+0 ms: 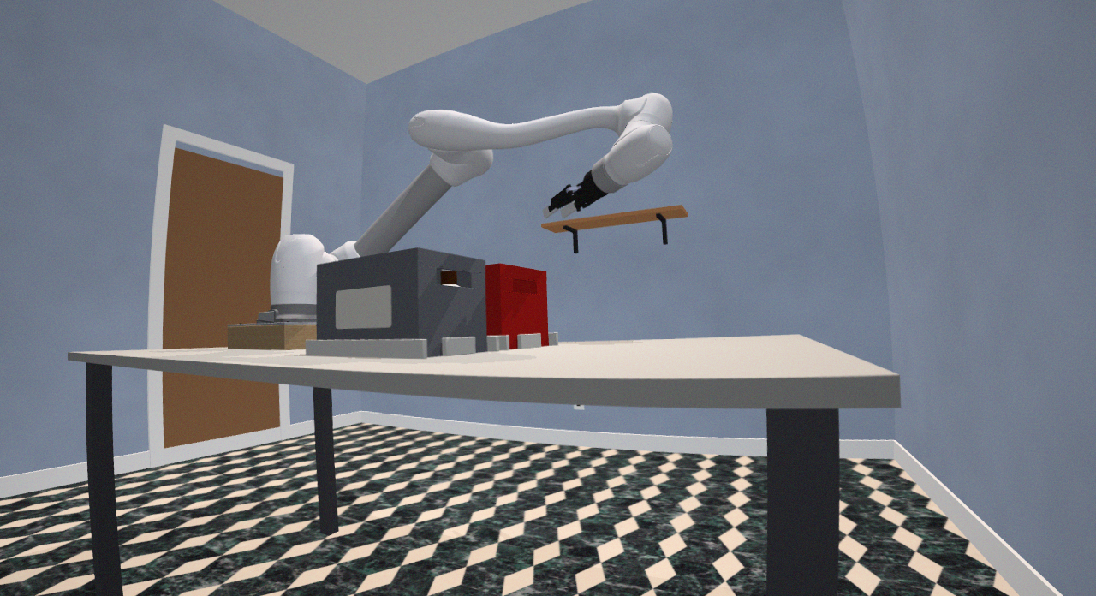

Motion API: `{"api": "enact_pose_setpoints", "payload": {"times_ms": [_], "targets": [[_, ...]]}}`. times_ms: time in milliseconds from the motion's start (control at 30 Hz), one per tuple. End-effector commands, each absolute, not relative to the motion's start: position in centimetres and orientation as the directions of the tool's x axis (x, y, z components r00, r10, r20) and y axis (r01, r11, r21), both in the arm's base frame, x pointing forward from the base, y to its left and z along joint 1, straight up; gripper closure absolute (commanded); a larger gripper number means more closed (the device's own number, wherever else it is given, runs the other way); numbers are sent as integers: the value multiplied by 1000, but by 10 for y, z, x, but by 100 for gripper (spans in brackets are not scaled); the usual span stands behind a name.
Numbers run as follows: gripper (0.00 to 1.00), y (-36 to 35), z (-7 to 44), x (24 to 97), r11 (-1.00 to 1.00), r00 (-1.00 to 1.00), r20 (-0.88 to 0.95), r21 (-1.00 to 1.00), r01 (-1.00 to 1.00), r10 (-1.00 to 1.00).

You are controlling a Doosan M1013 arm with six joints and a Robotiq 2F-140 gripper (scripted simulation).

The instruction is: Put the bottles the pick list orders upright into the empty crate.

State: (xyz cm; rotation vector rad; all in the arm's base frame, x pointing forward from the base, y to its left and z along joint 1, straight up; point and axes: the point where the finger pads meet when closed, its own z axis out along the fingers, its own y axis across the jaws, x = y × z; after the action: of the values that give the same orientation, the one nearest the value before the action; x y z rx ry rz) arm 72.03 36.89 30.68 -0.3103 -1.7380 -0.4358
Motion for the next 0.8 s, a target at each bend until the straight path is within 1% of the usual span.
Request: {"api": "enact_pose_setpoints", "payload": {"times_ms": [0, 67, 133, 300, 633, 700, 767], "targets": [[62, 381, 308, 708, 889, -203, 974, 7, 457, 96], [62, 388, 308, 701, 881, -201, 966, -51, 470, 162], [62, 388, 308, 701, 881, -201, 966, -51, 470, 162], [62, 403, 307, 681, 842, -192, 926, -189, 506, 324], [62, 419, 303, 650, 686, -159, 774, -422, 593, 613], [62, 419, 303, 650, 686, -159, 774, -422, 593, 613], [62, 422, 301, 640, 644, -148, 734, -458, 613, 663]]}}
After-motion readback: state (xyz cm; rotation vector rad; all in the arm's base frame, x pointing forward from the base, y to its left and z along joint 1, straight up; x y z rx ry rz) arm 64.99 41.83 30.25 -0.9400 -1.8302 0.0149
